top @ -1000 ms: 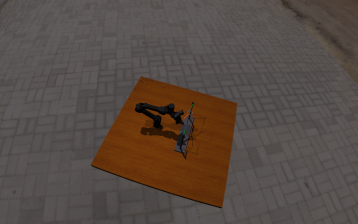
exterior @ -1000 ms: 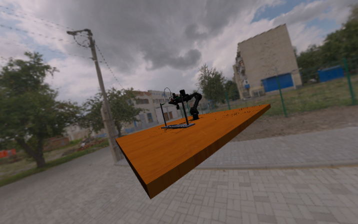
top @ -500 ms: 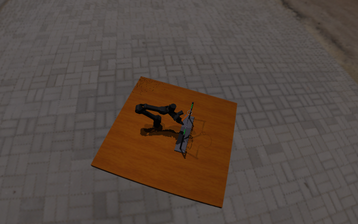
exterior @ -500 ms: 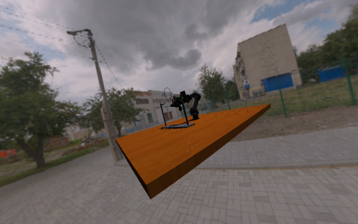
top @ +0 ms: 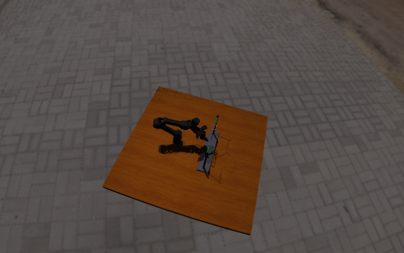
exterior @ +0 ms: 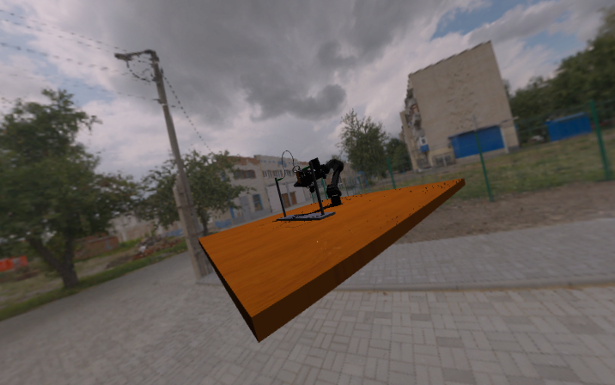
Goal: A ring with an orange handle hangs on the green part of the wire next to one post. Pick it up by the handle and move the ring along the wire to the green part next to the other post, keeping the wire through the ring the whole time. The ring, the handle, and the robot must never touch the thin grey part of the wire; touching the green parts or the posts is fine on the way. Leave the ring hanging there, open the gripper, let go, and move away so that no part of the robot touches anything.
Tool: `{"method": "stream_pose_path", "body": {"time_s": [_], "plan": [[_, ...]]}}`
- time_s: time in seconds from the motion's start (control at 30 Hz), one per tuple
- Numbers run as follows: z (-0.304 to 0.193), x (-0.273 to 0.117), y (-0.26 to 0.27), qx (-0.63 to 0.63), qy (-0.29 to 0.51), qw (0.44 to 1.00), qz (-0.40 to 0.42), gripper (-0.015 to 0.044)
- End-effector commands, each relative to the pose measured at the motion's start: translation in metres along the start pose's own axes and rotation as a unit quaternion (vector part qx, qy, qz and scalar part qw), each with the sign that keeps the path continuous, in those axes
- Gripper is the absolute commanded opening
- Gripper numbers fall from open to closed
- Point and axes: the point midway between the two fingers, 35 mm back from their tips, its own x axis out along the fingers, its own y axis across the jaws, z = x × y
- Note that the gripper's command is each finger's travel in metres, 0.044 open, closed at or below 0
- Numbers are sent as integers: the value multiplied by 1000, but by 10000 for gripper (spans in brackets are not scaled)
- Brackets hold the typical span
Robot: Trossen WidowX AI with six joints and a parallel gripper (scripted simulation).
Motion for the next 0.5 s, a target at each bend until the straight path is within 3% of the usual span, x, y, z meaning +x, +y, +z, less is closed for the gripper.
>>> {"method": "stream_pose_path", "body": {"time_s": [0.0, 0.47], "plan": [[-3, 4, 11, 14, -5, 1000, 14, -150], [0, 0, 39, 96, -1, 994, 54, -150]]}}
